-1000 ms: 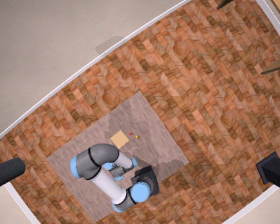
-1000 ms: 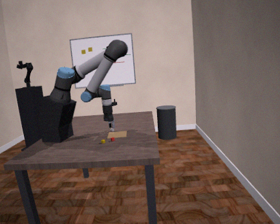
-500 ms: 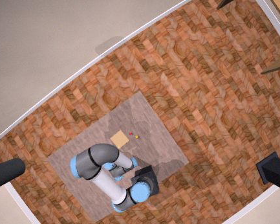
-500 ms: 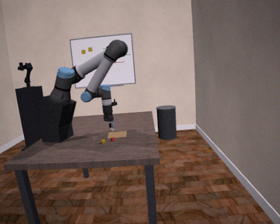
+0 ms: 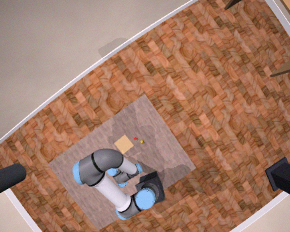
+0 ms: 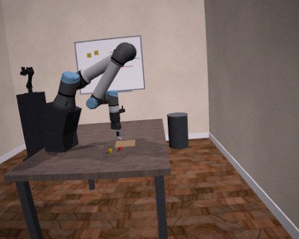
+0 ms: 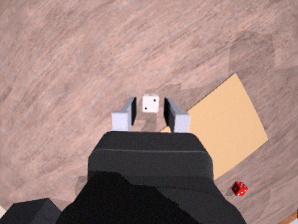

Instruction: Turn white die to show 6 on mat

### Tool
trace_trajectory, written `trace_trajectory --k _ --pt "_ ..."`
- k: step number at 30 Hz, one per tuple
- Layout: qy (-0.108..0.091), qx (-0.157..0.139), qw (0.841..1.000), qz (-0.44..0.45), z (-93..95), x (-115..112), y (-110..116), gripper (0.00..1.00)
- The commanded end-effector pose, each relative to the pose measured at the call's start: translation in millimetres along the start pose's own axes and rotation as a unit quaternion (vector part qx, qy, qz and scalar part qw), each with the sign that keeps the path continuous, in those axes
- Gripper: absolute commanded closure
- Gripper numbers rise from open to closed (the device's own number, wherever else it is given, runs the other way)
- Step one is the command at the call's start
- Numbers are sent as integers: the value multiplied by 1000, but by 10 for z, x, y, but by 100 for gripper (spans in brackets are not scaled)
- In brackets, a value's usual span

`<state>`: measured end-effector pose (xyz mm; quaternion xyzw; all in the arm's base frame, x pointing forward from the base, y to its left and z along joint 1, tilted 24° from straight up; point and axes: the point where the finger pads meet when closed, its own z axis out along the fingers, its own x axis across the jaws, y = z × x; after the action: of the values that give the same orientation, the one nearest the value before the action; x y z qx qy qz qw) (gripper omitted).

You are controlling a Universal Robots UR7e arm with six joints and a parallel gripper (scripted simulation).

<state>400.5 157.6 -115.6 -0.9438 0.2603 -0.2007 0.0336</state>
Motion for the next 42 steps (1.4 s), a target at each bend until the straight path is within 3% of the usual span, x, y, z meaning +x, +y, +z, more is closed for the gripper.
trace_trajectory --k 1,11,26,42 --pt "0 0 1000 0 -3 2 -2 30" --pt "0 0 1000 0 27 2 -2 30" --pt "0 0 1000 0 233 2 -2 30" --pt "0 0 1000 0 257 2 -2 30"
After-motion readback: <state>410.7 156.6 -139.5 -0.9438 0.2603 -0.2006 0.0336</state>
